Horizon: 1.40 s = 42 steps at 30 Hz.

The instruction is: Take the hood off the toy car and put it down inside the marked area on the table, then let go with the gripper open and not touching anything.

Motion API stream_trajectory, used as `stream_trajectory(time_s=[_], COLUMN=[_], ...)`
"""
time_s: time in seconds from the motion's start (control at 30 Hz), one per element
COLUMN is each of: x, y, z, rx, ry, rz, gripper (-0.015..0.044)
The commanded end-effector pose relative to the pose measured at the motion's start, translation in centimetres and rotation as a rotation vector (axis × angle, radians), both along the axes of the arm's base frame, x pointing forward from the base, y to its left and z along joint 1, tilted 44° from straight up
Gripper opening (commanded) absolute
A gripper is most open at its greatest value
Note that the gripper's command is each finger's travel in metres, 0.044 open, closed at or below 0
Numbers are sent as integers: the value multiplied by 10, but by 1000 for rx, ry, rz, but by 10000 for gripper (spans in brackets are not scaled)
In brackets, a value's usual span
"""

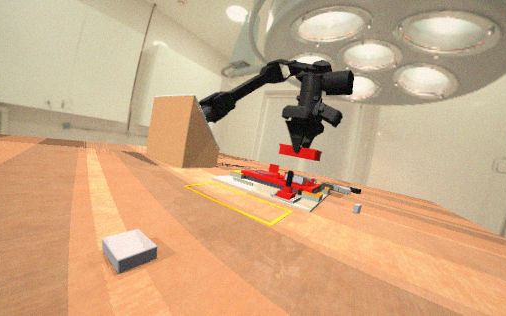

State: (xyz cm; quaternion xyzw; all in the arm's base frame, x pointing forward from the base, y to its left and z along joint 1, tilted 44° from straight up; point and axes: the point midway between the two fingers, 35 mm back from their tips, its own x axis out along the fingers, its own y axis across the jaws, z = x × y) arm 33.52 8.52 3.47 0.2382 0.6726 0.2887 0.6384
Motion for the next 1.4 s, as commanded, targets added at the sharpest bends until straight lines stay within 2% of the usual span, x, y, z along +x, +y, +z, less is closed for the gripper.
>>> stream_trajectory(time_s=[0.0, 0.47, 0.93, 1.37], x=[3, 2, -22, -26], y=[-18, -89, -152, -154], z=[-14, -71, -127, -136], rx=[-12, -33, -19, -16], ry=[3, -1, -4, -5], rz=[-8, -11, -2, -1], gripper=[0, 0, 0, 0])
